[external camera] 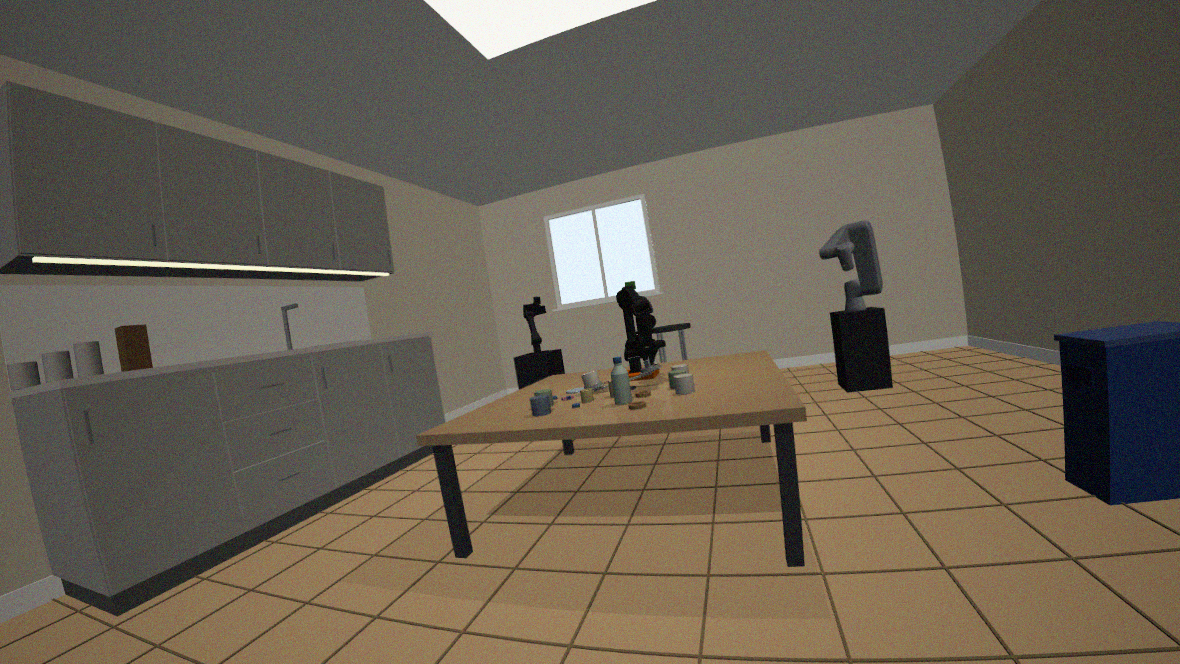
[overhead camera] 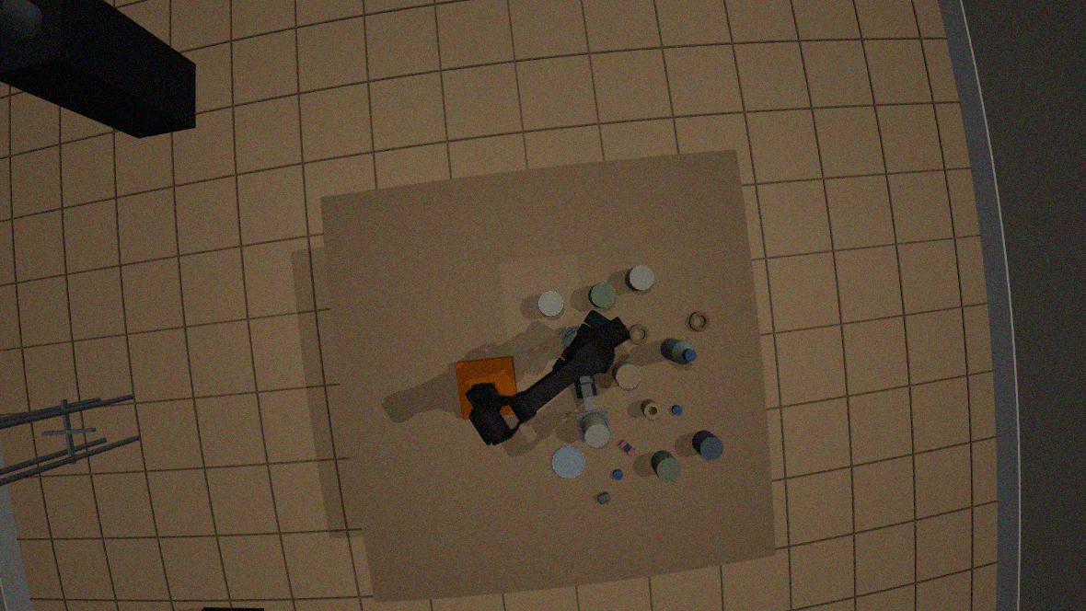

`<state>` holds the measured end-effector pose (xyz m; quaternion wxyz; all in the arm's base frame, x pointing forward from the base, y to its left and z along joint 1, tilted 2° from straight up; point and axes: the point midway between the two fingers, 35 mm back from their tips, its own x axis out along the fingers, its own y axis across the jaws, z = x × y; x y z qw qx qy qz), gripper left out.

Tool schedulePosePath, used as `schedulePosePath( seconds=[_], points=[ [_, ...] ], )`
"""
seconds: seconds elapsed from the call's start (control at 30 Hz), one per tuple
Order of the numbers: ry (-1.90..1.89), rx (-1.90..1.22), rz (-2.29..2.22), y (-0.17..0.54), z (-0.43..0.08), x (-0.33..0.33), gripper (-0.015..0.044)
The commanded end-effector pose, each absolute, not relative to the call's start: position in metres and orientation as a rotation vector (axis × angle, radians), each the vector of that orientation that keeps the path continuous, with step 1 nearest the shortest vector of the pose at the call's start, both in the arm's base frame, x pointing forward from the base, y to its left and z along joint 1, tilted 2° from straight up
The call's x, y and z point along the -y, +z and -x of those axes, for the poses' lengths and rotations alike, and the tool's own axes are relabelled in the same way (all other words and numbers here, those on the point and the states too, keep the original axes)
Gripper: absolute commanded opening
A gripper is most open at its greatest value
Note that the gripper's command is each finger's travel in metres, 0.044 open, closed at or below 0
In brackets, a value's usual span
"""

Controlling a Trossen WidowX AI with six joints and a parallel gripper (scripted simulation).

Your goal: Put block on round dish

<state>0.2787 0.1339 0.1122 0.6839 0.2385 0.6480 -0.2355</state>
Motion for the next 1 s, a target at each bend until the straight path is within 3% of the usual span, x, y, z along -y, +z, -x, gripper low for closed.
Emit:
schedulePosePath(
  seconds=[0.0,0.5,0.97],
  points=[
    [-0.515,-1.445,-0.538,0.129,-0.281,-0.136,0.0000],
    [-0.520,-1.444,-0.539,0.193,-0.274,-0.135,0.0000],
    [-0.516,-1.436,-0.537,0.184,-0.296,-0.094,0.0000]
  ],
)
